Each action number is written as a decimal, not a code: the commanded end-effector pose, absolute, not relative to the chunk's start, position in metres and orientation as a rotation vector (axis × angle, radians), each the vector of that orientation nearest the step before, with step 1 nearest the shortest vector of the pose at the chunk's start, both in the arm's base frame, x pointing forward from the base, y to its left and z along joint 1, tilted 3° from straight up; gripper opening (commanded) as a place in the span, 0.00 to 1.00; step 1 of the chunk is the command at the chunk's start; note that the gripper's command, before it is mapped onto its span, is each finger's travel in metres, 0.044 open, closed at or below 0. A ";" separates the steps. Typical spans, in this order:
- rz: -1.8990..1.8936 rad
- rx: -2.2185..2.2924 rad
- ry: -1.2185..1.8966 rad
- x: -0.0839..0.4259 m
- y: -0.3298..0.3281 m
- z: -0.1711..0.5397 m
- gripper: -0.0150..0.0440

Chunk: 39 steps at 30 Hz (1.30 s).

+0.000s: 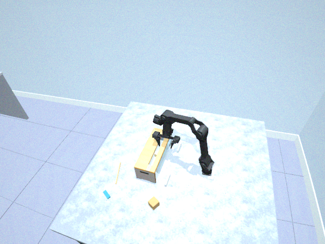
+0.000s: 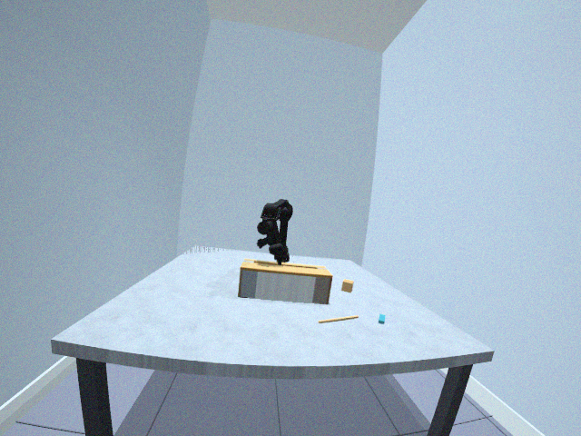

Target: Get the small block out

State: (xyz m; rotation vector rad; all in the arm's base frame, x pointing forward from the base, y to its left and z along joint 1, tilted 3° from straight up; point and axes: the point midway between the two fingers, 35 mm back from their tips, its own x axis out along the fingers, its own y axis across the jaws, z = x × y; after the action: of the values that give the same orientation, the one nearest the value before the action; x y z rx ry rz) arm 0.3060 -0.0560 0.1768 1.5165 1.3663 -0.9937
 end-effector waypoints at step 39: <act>-0.999 1.519 1.375 0.309 -0.021 0.137 0.93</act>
State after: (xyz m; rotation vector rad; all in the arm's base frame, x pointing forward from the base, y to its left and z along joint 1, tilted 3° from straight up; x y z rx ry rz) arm 0.3083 -0.0302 0.1364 1.5154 1.3768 -1.0034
